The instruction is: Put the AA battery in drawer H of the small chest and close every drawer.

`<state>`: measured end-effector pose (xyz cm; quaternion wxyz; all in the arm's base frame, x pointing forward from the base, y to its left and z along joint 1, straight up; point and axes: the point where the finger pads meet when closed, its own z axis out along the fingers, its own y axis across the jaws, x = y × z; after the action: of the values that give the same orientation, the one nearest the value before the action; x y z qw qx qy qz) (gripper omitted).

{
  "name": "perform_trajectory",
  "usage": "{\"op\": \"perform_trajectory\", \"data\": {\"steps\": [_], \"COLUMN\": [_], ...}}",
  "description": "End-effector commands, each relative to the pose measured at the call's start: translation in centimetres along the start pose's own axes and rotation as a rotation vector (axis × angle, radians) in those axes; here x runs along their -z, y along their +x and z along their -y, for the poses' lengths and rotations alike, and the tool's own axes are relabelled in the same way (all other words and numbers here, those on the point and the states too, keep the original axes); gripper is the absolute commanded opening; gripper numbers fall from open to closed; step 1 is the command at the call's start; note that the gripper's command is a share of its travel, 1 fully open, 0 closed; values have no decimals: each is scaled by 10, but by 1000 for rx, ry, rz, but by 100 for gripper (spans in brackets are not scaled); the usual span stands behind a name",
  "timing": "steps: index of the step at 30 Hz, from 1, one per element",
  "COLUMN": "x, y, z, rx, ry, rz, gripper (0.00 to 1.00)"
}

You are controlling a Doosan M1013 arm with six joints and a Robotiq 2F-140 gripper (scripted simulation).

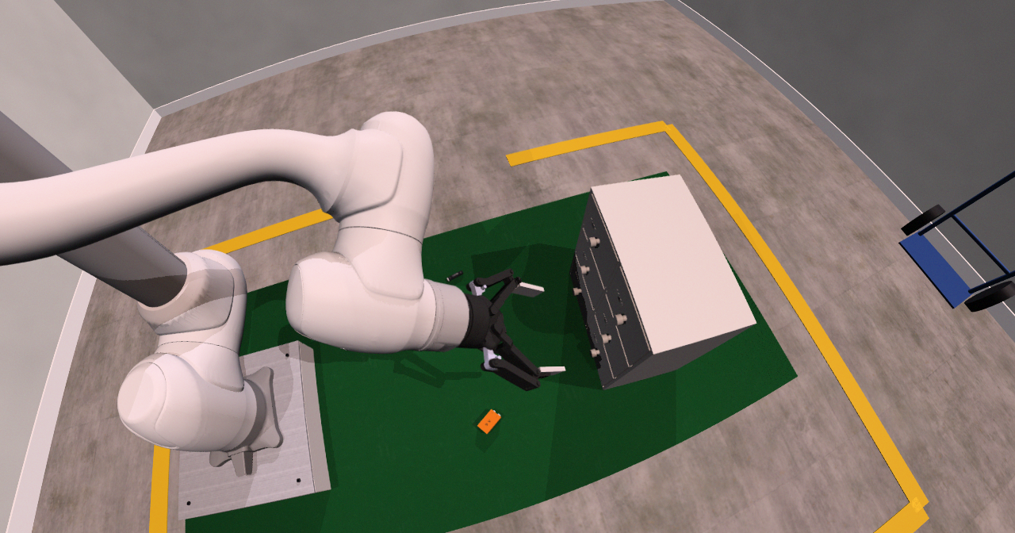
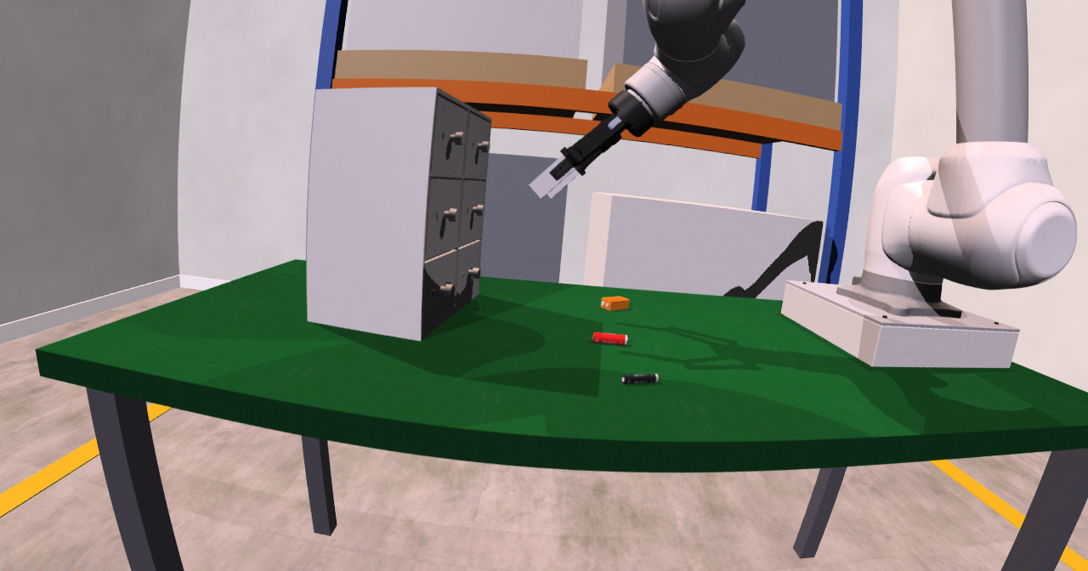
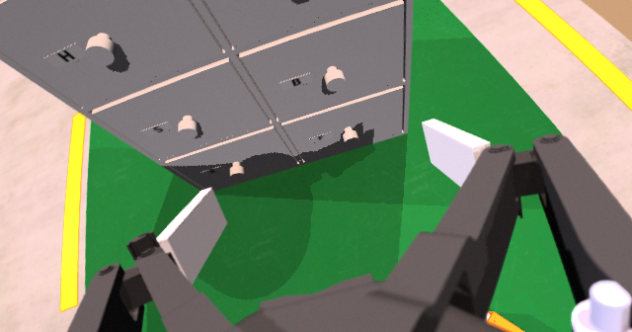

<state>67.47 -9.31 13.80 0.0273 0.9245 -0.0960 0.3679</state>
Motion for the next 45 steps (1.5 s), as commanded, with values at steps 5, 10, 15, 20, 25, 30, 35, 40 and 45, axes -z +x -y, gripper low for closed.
{"op": "perform_trajectory", "data": {"steps": [5,10,15,20,25,30,35,40,45], "x": [3,7,19,28,37,47,56,60,66], "y": [0,-1,-1,-2,-2,-2,-3,-3,-3], "z": [0,2,3,3,4,4,4,4,5], "rx": [-1,-1,-3,-4,-5,-6,-7,-8,-9], "ry": [-35,-29,-27,-26,-26,-26,-26,-26,-25], "rz": [39,82,196,290,378,476,561,604,663], "gripper": [100,100,100,100,100,100,100,100,100]}}
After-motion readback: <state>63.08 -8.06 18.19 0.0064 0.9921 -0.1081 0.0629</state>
